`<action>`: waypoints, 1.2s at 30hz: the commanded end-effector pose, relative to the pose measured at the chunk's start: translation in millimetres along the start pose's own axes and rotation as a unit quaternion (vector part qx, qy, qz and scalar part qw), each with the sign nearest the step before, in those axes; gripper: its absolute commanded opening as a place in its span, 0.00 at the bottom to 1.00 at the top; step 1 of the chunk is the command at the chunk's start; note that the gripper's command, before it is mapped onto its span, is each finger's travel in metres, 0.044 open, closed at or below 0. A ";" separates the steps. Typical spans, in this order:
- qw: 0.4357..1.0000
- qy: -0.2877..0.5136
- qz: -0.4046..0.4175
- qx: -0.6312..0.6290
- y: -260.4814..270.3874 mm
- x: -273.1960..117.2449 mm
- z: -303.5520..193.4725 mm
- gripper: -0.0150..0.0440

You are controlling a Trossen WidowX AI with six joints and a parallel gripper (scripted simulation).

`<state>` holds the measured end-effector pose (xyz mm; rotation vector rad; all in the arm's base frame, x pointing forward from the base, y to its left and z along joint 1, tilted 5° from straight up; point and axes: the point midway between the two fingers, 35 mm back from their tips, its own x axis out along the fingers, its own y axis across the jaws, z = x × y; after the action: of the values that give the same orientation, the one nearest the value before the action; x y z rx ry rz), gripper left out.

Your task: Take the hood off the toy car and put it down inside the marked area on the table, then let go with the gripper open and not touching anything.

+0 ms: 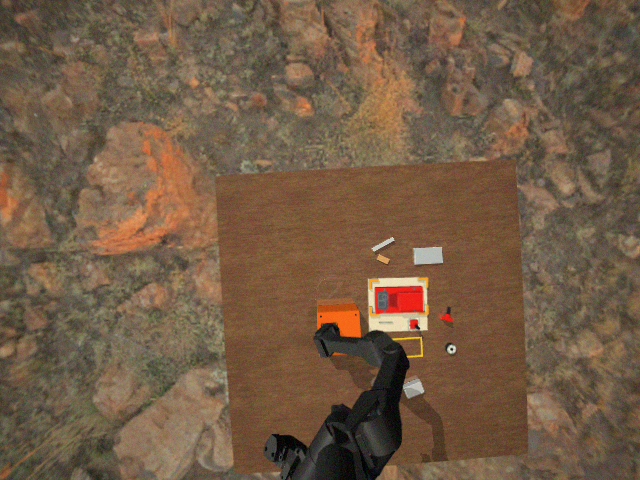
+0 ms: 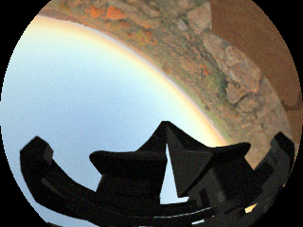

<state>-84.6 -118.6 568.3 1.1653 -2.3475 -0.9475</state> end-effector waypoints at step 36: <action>0.741 0.349 -0.409 -0.403 -287.1 81.9 -56.5 1.00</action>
<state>31.4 -325.5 425.2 1.7255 -0.7714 -1.2748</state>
